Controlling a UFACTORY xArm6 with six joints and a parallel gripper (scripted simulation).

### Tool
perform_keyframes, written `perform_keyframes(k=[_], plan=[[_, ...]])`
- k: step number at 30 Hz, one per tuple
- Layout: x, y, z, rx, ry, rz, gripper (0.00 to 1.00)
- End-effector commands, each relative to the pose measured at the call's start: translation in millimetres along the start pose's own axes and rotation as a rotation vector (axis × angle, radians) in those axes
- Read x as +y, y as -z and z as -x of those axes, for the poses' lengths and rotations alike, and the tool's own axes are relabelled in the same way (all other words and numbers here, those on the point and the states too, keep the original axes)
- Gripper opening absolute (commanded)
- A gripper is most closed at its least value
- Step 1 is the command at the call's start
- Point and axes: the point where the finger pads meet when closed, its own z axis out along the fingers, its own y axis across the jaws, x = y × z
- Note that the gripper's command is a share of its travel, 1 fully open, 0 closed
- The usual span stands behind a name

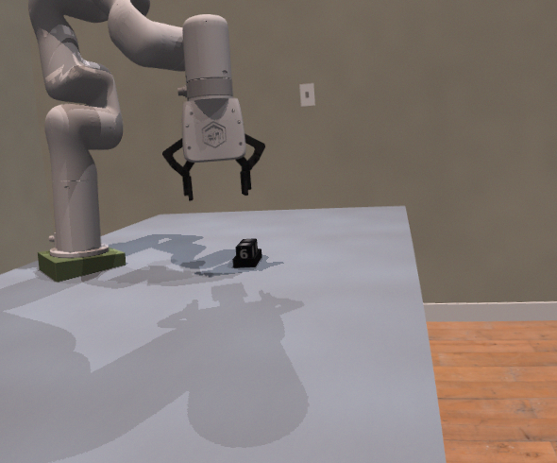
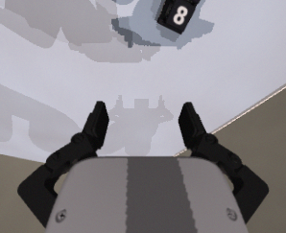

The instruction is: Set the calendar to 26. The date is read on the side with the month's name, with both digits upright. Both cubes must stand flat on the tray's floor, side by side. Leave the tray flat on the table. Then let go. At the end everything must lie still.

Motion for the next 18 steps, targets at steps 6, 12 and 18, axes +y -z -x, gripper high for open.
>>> perform_keyframes(k=[6, 12, 18], plan=[[6.8, -2.4, -6.5, 0.004, 0.299, 0.011, 1.00], [9.5, -4.2, -10.2, 0.003, 0.443, 0.011, 1.00], [12.2, -6.1, -14.1, 0.003, 0.590, 0.012, 1.00]])
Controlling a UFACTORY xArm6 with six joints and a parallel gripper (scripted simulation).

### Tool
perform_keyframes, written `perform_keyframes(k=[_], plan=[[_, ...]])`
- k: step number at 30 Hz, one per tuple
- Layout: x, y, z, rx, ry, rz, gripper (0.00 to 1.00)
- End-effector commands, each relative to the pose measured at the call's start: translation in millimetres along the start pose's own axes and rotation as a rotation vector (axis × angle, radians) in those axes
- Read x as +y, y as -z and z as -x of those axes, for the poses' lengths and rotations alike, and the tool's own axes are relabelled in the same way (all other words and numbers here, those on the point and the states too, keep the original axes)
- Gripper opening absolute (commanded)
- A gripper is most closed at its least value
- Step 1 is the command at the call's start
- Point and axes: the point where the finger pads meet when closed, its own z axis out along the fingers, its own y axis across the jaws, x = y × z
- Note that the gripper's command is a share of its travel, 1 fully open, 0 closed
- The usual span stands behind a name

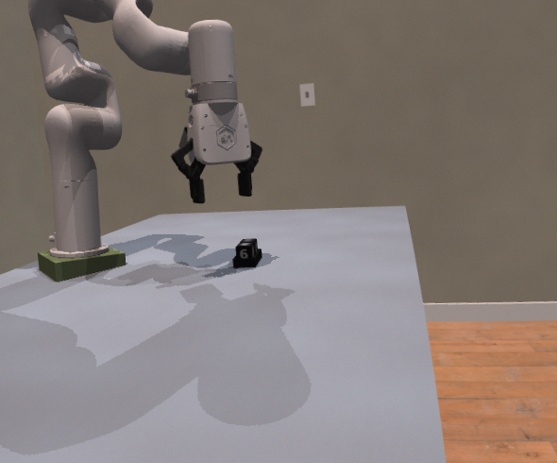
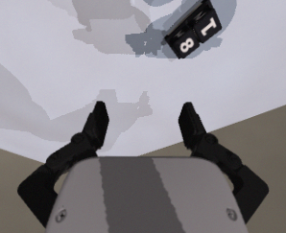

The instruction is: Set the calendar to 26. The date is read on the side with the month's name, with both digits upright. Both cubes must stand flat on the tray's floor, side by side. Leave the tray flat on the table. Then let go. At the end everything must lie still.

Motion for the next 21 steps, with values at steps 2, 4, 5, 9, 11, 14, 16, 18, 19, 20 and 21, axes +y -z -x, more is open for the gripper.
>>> perform_keyframes(k=[2, 4, 5, 9, 11, 14, 16, 18, 19, 20, 21], plan=[[5.6, -0.9, -1.5, 0.001, 0.184, 0.013, 1.00], [7.3, -1.7, -2.6, 0.000, 0.248, 0.013, 1.00], [8.0, -2.0, -3.0, 0.000, 0.272, 0.013, 1.00], [10.4, -3.1, -4.4, 0.000, 0.361, 0.013, 1.00], [11.9, -3.8, -5.3, -0.001, 0.416, 0.013, 1.00], [13.9, -4.7, -6.5, -0.001, 0.489, 0.013, 1.00], [15.3, -5.4, -7.4, -0.001, 0.539, 0.013, 1.00], [16.7, -6.0, -8.3, -0.002, 0.590, 0.013, 1.00], [17.3, -6.3, -8.7, -0.002, 0.615, 0.013, 1.00], [17.9, -6.5, -9.0, -0.002, 0.635, 0.013, 1.00], [18.7, -6.9, -9.5, -0.002, 0.664, 0.013, 1.00]])
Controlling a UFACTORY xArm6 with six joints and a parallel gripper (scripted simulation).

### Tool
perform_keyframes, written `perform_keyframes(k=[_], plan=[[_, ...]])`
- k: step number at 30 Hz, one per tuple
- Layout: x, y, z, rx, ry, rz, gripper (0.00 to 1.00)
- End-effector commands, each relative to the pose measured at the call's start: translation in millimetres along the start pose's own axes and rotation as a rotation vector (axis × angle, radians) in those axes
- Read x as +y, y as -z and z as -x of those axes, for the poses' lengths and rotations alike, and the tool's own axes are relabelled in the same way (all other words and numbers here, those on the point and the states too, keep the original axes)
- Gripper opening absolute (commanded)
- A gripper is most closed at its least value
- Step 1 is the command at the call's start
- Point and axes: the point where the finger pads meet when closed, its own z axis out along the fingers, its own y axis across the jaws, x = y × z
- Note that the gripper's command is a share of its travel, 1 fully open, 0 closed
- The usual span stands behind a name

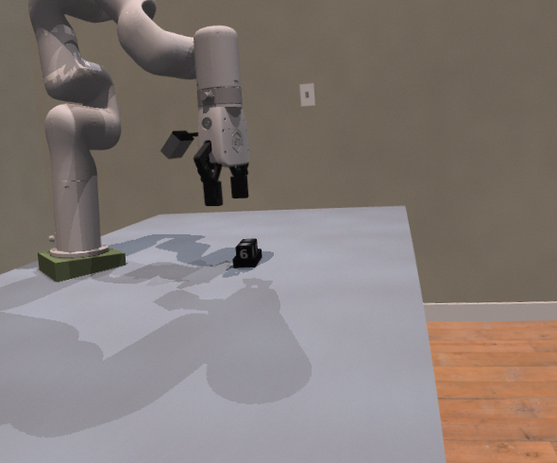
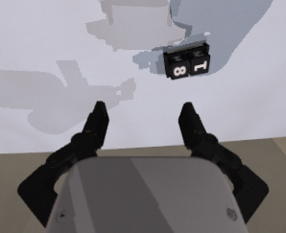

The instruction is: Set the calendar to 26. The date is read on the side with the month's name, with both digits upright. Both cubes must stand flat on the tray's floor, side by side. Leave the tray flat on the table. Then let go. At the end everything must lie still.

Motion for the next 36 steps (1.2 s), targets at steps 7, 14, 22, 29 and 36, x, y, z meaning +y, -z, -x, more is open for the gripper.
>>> perform_keyframes(k=[7, 14, 22, 29, 36], plan=[[9.5, -2.4, 0.8, -0.006, 0.304, 0.012, 1.00], [15.2, -4.6, 0.4, -0.007, 0.484, 0.012, 1.00], [21.1, -6.9, -0.2, -0.008, 0.667, 0.011, 1.00], [26.6, -9.0, -0.9, -0.009, 0.840, 0.010, 1.00], [31.8, -11.0, -1.6, -0.010, 1.004, 0.010, 1.00]])
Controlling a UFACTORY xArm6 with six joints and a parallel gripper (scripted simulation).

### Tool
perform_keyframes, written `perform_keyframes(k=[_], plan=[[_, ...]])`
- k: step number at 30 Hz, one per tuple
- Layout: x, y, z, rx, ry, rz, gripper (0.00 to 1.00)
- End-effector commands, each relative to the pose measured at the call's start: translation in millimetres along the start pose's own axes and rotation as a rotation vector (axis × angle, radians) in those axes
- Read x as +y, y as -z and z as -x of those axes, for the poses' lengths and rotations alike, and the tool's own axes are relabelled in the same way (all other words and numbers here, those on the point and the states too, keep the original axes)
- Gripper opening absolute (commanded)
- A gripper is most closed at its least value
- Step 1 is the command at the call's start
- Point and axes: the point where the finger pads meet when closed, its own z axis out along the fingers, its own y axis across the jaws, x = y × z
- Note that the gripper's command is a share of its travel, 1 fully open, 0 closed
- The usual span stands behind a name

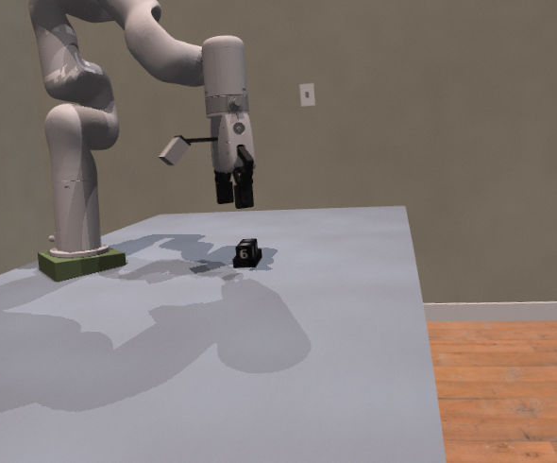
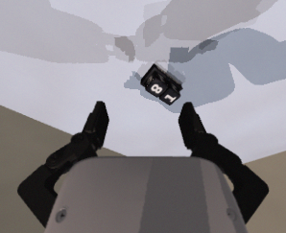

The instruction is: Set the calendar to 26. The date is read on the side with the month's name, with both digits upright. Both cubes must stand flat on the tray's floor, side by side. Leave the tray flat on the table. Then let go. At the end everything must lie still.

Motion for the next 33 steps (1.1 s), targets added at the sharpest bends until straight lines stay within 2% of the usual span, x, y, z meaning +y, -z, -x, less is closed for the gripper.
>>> perform_keyframes(k=[1, 4, 16, 19, 21, 33], plan=[[1.8, -0.2, 3.6, -0.013, 0.126, 0.006, 1.00], [4.5, -1.6, 6.0, -0.013, 0.240, 0.005, 1.00], [11.7, -5.1, 12.1, -0.014, 0.532, 0.003, 1.00], [11.9, -5.2, 12.3, -0.014, 0.542, 0.003, 1.00], [14.6, -6.5, 14.5, -0.015, 0.650, 0.002, 1.00], [21.3, -9.6, 19.7, -0.015, 0.914, 0.000, 1.00]])
